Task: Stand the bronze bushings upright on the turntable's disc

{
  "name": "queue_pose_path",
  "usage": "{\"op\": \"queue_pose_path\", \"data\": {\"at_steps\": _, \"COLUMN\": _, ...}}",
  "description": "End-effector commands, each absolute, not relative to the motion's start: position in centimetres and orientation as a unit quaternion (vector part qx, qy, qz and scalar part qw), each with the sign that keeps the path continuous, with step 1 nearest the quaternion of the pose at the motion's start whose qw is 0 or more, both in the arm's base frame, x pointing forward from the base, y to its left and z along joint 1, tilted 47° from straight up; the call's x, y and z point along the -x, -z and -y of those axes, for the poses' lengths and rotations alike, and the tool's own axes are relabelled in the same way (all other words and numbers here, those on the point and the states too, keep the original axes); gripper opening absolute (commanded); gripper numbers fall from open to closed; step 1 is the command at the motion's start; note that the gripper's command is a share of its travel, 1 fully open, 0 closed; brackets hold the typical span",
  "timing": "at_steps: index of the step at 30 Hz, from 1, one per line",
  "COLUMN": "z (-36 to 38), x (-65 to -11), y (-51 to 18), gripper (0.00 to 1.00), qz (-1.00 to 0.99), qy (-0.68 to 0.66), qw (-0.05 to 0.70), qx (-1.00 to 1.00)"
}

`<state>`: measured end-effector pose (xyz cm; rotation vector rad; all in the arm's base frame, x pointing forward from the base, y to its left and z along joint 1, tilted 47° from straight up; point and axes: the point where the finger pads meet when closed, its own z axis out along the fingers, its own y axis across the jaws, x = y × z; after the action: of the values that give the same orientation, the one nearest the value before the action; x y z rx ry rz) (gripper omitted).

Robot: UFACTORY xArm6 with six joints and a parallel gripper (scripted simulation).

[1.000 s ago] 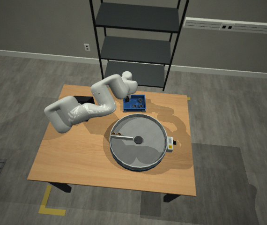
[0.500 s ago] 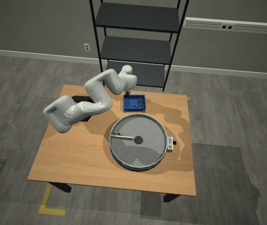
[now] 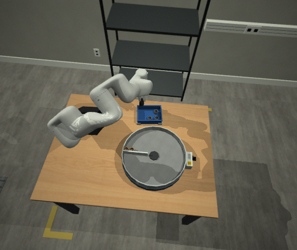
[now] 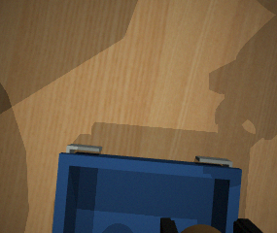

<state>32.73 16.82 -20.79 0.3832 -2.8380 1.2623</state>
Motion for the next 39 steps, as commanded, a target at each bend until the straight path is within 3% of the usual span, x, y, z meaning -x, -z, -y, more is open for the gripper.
{"op": "queue_pose_path", "data": {"at_steps": 1, "z": -17.1, "x": -32.9, "y": 20.6, "gripper": 0.0, "qz": 0.907, "qy": -0.402, "qw": 0.004, "qx": -0.123}}
{"op": "queue_pose_path", "data": {"at_steps": 24, "z": -15.4, "x": -33.4, "y": 18.7, "gripper": 0.0, "qz": 0.907, "qy": -0.402, "qw": 0.004, "qx": -0.123}}
{"op": "queue_pose_path", "data": {"at_steps": 39, "z": -4.8, "x": -36.7, "y": 6.9, "gripper": 0.0, "qz": 0.907, "qy": -0.402, "qw": 0.004, "qx": -0.123}}
